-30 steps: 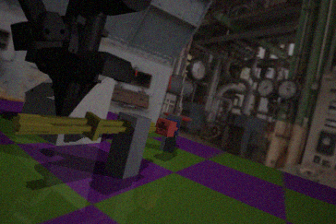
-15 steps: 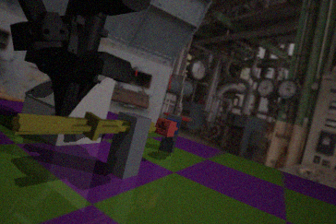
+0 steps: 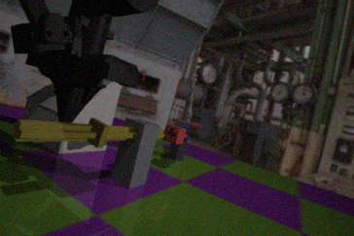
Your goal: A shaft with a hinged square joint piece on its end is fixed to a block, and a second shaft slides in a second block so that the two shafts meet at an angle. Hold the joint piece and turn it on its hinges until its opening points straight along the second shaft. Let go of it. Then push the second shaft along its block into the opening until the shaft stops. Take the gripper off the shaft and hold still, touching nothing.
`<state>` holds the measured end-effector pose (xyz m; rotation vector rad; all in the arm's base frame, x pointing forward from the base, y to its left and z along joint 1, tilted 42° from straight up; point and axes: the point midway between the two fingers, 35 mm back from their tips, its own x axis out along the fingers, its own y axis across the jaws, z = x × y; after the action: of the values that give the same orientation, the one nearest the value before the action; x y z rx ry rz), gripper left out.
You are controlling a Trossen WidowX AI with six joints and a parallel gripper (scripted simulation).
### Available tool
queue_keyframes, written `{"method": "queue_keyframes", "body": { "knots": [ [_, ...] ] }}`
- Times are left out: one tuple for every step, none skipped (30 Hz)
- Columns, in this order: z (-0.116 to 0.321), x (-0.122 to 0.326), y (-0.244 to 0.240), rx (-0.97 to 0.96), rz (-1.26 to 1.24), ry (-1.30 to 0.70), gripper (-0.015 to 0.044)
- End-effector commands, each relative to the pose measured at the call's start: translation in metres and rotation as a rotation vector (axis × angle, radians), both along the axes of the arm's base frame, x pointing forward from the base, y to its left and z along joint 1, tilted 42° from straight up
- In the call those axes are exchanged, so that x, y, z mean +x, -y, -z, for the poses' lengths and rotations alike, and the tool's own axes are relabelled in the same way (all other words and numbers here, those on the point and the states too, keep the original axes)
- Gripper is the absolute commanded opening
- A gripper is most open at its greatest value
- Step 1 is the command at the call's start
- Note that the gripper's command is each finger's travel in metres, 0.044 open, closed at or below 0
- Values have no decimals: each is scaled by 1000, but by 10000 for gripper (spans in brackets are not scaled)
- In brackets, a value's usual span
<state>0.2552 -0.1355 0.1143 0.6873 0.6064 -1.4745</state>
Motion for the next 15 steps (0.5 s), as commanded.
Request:
{"method": "queue_keyframes", "body": {
  "knots": [
    [3, 0, 2, 0, 0, 0, 0],
    [3, 0, 2, 0, -1, 0, 0],
    [-1, 0, -1, 0, 0, -1, 0],
    [-6, 0, -6, 1, 5, -4, 0],
    [-12, 1, -12, 2, 13, -10, 0],
    [-17, 0, -16, 2, 18, -13, 0],
    [-19, 0, -18, 2, 20, -14, 0],
    [-19, 0, -18, 2, 20, -14, 0],
    [-19, 0, -18, 2, 20, -14, 0],
    [-19, 0, -18, 2, 15, -18, 26],
    [-19, 1, -19, 2, 3, -29, 53],
    [-21, 1, -20, 3, -18, -48, 79],
    [-22, 1, -21, 3, -43, -71, 105],
    [-23, 2, -23, 4, -68, -94, 131],
    [-25, 2, -24, 4, -94, -117, 157]
  ]
}}
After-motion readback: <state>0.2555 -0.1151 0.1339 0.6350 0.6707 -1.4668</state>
